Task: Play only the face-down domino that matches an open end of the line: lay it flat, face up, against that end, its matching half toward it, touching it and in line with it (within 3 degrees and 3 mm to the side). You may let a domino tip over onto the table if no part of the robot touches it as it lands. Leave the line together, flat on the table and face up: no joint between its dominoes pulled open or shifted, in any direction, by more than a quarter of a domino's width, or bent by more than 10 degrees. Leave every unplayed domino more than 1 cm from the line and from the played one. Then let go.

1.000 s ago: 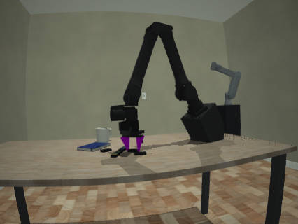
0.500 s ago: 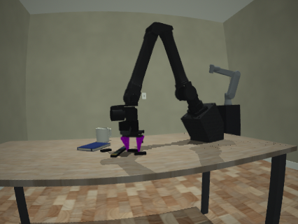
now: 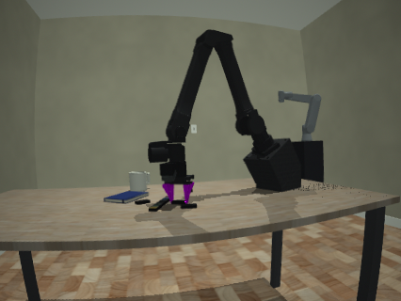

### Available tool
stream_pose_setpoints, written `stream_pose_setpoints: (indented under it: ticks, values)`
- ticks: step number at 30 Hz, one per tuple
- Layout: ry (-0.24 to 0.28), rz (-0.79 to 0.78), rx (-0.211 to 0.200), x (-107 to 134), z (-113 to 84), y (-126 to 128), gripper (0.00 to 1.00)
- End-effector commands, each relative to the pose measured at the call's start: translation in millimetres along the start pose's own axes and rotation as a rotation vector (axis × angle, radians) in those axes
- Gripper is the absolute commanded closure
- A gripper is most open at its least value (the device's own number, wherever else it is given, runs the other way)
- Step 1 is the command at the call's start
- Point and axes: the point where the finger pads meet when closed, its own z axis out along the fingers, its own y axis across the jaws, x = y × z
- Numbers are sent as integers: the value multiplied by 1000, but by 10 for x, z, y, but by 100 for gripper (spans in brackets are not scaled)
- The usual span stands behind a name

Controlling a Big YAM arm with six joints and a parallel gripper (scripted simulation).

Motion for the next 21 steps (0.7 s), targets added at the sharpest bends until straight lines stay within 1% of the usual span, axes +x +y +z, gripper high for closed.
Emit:
stream_pose_setpoints:
  ticks: [1,2,3,12,19,20,21]
  values:
    - [-10,-4,10,-47,-65,-17,52]
    - [-10,-4,10,-47,-65,-17,52]
    - [-5,-1,6,-20,-23,-20,52]
    - [-10,-4,10,-47,-65,-17,52]
    - [-10,-4,10,-47,-65,-17,52]
    - [-5,-1,6,-20,-23,-20,52]
    - [-6,-1,6,-23,-27,-19,52]
